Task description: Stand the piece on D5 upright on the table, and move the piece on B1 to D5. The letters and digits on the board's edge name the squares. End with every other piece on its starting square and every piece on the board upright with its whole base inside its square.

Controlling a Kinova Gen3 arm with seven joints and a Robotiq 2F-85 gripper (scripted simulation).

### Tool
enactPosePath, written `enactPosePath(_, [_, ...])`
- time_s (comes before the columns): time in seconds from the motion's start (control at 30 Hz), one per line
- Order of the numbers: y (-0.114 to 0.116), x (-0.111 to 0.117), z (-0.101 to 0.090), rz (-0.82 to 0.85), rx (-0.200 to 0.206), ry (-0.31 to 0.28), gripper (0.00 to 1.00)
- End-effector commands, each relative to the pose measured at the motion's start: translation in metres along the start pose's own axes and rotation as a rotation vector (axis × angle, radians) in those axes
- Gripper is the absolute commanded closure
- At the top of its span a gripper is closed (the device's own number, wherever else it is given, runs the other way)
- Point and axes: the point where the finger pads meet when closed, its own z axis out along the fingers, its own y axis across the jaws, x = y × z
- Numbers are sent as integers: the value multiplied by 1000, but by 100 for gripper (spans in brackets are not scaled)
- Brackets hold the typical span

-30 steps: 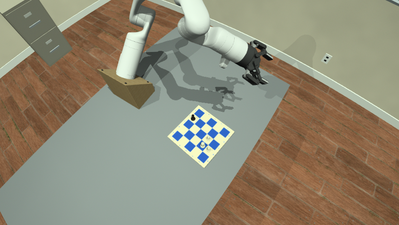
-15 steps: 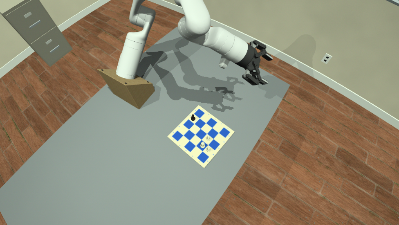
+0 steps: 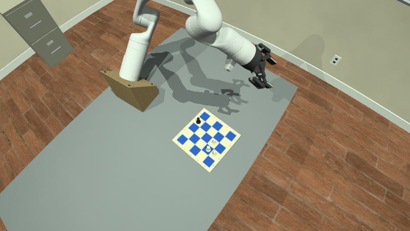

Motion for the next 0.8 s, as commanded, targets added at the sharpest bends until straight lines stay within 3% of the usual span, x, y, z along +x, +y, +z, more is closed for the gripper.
enactPosePath(0.0, [2, 2, 3, -33, 6, 29, 0])
enactPosePath(0.2, [-1, 18, 9, -120, 33, 140, 0])
enactPosePath(0.27, [-1, 18, 9, -120, 33, 140, 0])
enactPosePath(0.37, [-2, 28, 13, -172, 46, 209, 0])
enactPosePath(0.53, [-3, 47, 22, -277, 72, 346, 0])
enactPosePath(0.77, [-5, 79, 36, -458, 116, 580, 0])
